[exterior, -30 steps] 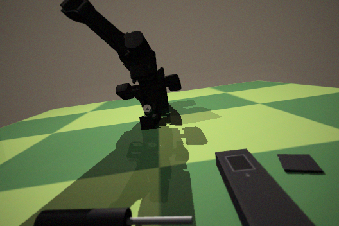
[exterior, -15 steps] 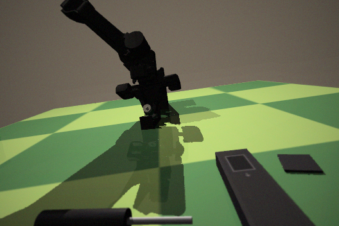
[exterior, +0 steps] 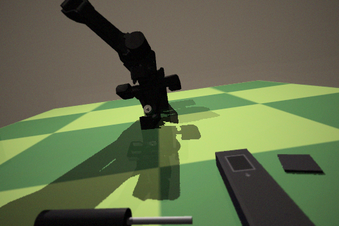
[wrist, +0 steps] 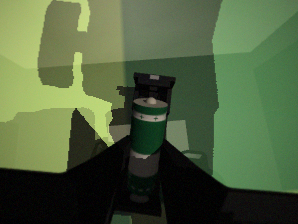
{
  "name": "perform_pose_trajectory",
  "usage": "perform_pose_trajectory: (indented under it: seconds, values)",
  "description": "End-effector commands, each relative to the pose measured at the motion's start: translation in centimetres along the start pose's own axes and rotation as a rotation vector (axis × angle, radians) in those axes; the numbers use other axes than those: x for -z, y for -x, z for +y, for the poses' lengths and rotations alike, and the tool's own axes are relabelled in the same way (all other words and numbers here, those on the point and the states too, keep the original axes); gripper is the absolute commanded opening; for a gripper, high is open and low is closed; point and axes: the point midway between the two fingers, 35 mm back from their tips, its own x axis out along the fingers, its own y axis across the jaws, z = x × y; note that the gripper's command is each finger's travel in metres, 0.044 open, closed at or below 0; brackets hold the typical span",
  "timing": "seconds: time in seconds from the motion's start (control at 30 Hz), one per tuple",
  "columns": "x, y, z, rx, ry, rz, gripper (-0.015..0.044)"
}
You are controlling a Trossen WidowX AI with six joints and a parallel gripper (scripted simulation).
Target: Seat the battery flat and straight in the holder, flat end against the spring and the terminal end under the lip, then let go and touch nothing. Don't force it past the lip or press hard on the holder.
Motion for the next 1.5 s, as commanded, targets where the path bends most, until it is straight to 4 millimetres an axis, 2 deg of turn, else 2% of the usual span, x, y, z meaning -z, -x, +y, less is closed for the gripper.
perform_pose_trajectory:
  seconds: [0.0,1.47]
  values:
    - [0.2,-0.2,0.3,-0.012,0.005,0.026,0.0076]
    - [-0.4,-1.6,0.6,-0.015,-0.021,0.267,0.0076]
